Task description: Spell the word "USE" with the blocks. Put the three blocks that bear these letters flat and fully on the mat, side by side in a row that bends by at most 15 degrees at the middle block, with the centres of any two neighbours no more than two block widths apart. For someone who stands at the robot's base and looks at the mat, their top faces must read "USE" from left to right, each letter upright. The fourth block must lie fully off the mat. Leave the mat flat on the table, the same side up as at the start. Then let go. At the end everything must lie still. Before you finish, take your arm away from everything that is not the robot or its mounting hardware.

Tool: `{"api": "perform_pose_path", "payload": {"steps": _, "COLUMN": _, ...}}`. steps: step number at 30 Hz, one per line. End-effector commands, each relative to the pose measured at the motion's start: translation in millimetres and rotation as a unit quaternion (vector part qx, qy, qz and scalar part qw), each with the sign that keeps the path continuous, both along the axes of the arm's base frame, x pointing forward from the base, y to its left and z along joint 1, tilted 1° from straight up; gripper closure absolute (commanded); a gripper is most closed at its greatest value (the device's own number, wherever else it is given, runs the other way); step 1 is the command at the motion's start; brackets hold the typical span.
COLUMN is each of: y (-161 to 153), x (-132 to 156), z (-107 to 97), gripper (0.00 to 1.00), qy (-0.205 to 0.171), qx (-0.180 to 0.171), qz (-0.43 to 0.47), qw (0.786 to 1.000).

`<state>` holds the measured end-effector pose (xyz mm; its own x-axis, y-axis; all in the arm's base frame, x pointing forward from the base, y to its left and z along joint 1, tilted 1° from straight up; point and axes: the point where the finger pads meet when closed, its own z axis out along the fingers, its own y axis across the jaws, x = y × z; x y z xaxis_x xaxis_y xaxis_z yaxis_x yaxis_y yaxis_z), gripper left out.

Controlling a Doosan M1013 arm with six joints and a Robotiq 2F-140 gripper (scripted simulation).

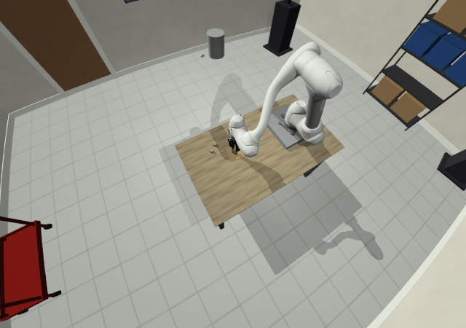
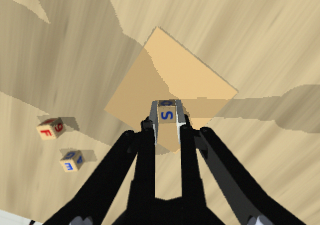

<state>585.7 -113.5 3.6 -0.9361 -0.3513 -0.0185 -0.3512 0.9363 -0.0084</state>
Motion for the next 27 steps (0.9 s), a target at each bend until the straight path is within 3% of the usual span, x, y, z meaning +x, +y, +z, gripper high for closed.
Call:
{"api": "perform_pose_path", "payload": {"steps": 1, "y": -1.8, "x": -3.0, "z": -3.0, "gripper": 0.87, "qy": 0.001, "qx": 0.0, "qz": 0.001, "qw": 1.0}}
{"api": "perform_pose_path", "payload": {"steps": 21, "y": -1.8, "x": -3.0, "z": -2.9, "gripper": 0.87, "qy": 0.001, "qx": 0.0, "qz": 0.001, "qw": 1.0}}
{"api": "perform_pose_path", "payload": {"steps": 27, "y": -1.7, "x": -3.2, "z": 6.4, "gripper": 0.87, "qy": 0.001, "qx": 0.0, "qz": 0.001, "qw": 1.0}}
